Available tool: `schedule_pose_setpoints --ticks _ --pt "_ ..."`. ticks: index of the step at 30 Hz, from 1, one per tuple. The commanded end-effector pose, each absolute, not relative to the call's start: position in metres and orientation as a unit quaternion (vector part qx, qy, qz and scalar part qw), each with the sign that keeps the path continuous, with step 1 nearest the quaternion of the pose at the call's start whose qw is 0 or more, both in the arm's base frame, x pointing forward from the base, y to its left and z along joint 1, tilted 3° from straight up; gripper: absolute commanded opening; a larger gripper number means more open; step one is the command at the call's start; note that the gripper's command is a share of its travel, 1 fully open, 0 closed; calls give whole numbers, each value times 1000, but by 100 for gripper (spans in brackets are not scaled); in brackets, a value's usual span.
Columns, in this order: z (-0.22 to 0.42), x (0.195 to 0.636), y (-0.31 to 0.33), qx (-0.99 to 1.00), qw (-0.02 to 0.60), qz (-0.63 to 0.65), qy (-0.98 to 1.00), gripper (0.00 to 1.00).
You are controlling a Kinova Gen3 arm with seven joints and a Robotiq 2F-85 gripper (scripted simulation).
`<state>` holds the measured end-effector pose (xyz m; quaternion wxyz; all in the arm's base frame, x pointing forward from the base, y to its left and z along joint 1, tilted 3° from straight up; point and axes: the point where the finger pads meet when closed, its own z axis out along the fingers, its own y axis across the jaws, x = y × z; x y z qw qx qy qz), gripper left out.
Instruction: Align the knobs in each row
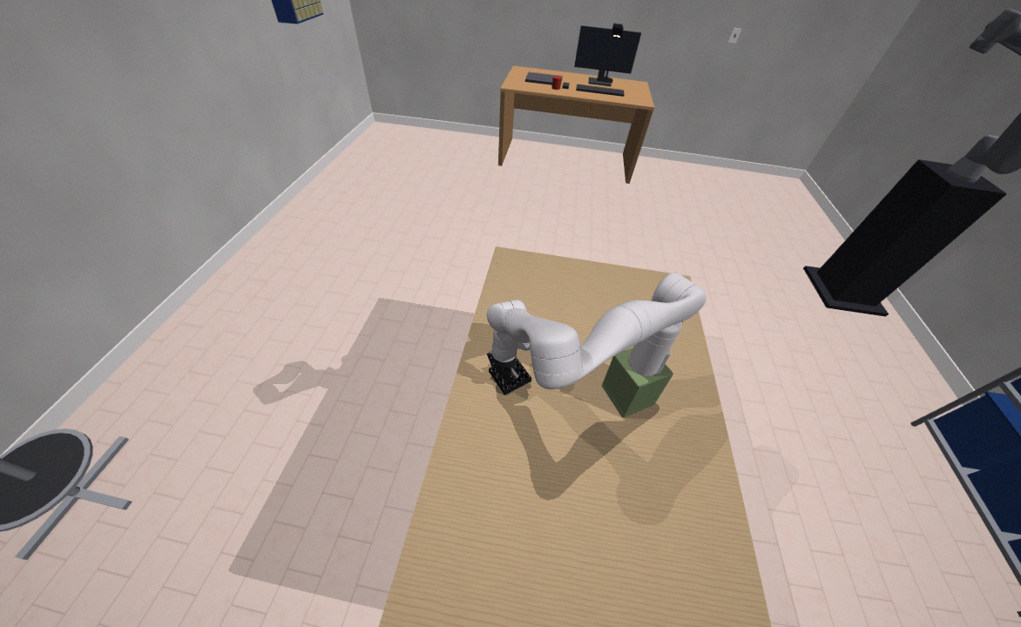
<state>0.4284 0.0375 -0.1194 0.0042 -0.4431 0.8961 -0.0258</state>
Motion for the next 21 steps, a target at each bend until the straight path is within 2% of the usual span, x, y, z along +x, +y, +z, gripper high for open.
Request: schedule_pose_setpoints --ticks 1,4,5,21 --pt "-120 431 36 -447 6 -28 894 19" --pt "-120 431 36 -447 6 -28 894 19" --pt "-120 431 36 -447 6 -28 894 8" --pt "-120 431 36 -447 6 -28 894 8"
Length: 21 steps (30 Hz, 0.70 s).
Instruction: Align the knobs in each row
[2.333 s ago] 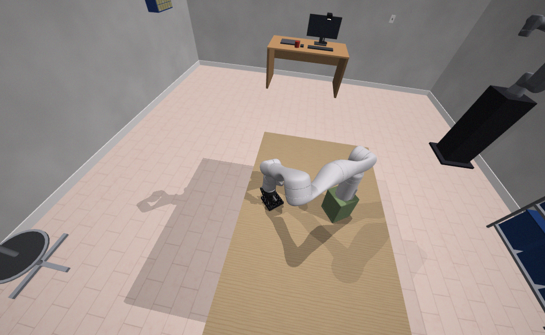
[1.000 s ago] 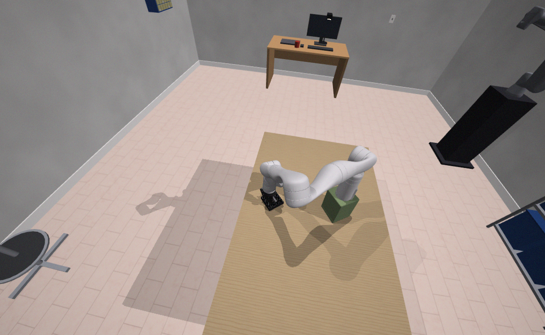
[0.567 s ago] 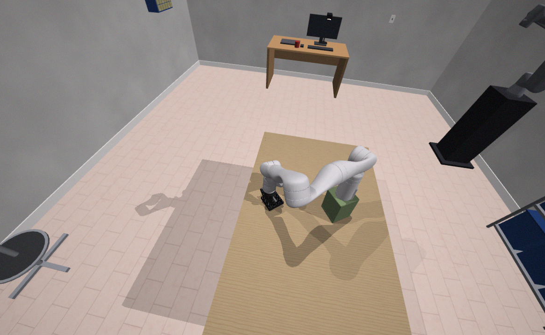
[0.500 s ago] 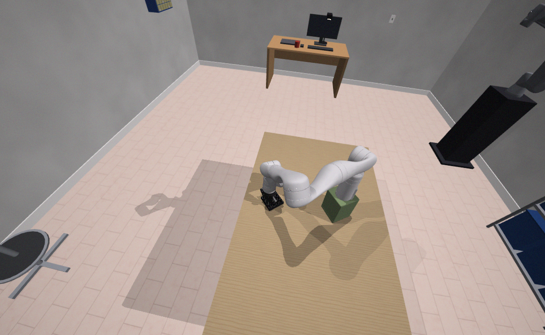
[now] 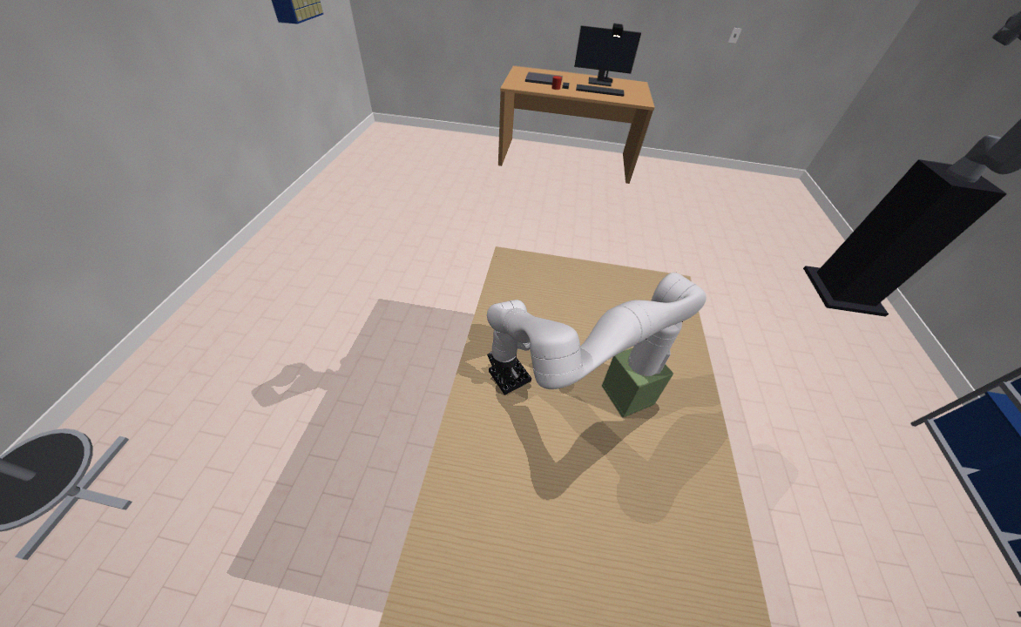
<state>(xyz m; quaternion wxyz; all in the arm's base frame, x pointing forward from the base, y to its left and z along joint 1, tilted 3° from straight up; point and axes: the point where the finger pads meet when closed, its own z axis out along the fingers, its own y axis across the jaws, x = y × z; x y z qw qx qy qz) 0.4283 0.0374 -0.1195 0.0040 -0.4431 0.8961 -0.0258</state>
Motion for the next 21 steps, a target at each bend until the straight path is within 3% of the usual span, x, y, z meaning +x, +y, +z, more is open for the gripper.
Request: schedule_pose_setpoints --ticks 1,21 --pt "-120 431 36 -447 6 -28 894 8" --pt "-120 431 36 -436 6 -28 900 8"
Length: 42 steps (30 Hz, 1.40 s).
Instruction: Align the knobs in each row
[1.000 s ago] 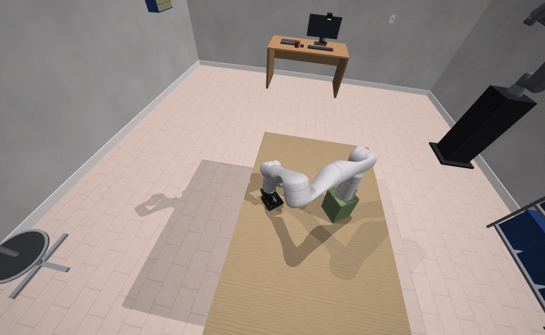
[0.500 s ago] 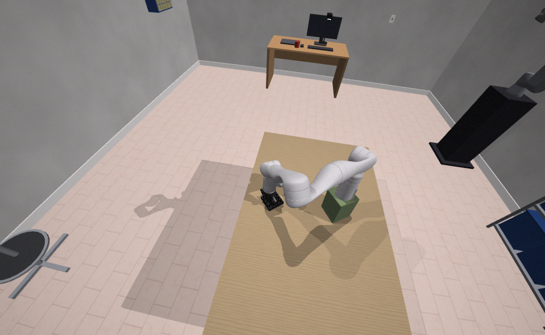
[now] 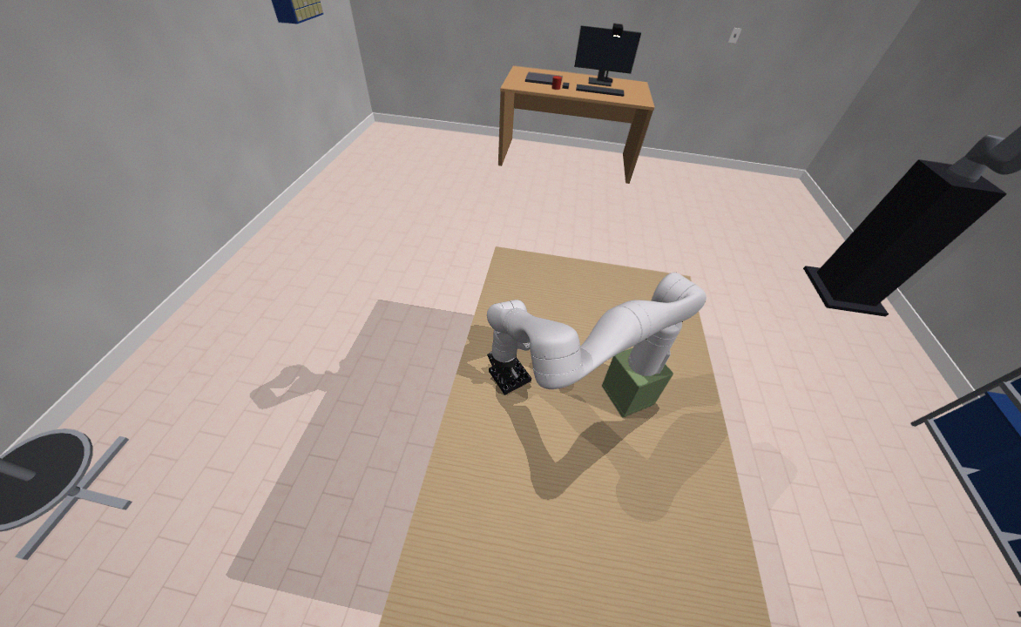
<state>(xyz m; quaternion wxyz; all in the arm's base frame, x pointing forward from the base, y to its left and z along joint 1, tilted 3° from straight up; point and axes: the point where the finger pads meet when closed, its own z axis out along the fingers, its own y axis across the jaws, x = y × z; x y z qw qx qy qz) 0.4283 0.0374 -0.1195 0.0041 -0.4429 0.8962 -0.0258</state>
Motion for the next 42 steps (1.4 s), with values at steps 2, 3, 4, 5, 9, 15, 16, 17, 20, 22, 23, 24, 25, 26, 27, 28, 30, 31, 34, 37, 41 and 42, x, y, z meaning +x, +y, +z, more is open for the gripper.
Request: schedule_pose_setpoints --ticks 2,3,4,5,9,15,16,17,20,22,23,24,25,26,27,28,30,31,34,37,41,42 --pt "-120 431 36 -430 6 -28 902 8" --pt "-120 431 36 -427 6 -28 904 8" --pt "-120 431 36 -423 6 -28 906 8" --pt "-120 431 36 -419 7 -28 908 8" --pt "-120 431 36 -408 7 -28 913 8" --pt "-120 431 36 -366 8 -28 930 8" --pt "-120 431 36 -357 8 -27 934 8" --pt "-120 431 36 -349 9 -27 937 8" --pt "-120 431 36 -323 9 -27 946 8" --pt "-120 431 36 -306 10 -27 951 8" --pt "-120 431 36 -306 10 -27 951 8" --pt "-120 431 36 -306 10 -27 951 8" --pt "-120 431 36 -298 10 -27 954 8" --pt "-120 431 36 -290 10 -27 956 8" --pt "-120 431 36 -283 11 -27 959 8" --pt "-120 431 36 -276 11 -27 961 8" --pt "-120 431 36 -262 11 -27 965 8" --pt "-120 431 36 -256 11 -26 966 8" --pt "-120 431 36 -242 12 -26 970 8" --pt "-120 431 36 -233 12 -26 972 8" --pt "-120 431 36 -229 12 -26 973 8" --pt "-120 431 36 -228 12 -26 973 8"
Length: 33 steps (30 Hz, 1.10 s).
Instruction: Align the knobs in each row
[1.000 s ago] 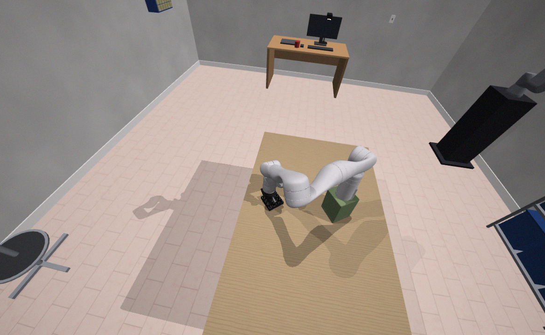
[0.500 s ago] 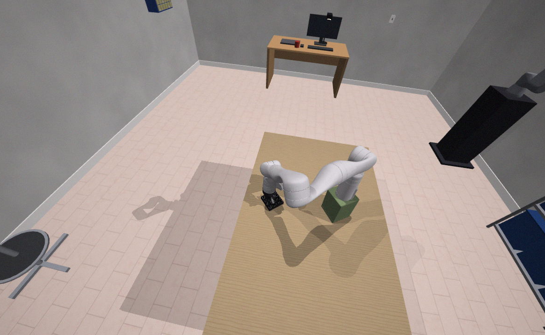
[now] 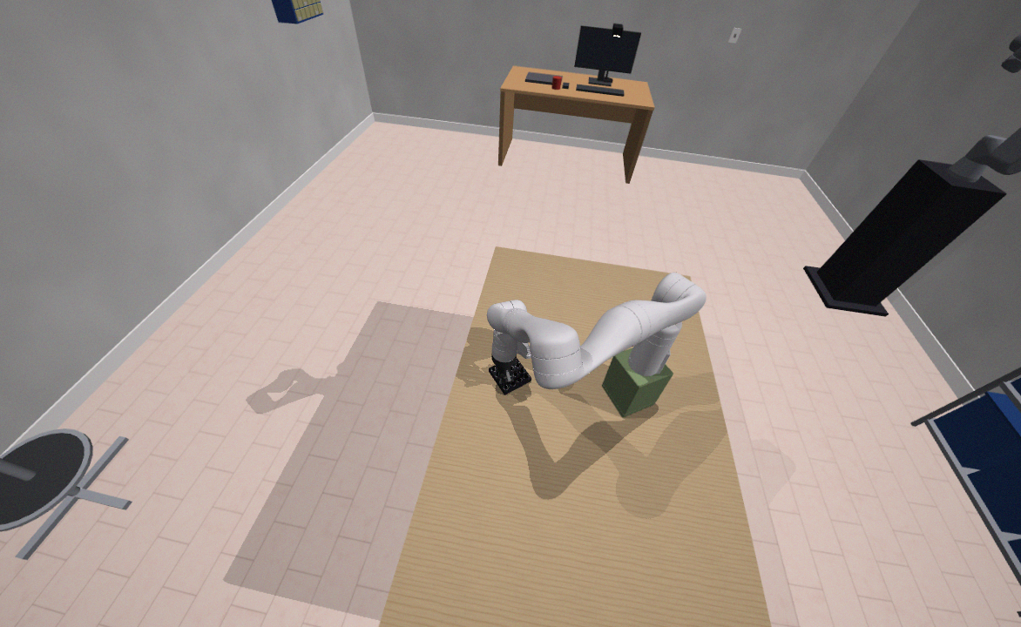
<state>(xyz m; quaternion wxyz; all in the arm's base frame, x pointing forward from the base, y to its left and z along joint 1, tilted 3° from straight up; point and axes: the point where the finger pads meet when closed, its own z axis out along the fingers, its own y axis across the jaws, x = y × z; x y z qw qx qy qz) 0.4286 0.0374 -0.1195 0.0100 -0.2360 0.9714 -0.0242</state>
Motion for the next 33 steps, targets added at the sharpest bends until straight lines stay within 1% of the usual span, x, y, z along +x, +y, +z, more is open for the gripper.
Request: schedule_pose_setpoints --ticks 1,13,14,33 --pt "-120 431 36 -227 12 -26 973 8" --pt "-120 431 36 -227 12 -26 973 8" --pt "-120 431 36 -227 12 -26 973 19" --pt "-120 431 36 -227 12 -26 973 19"
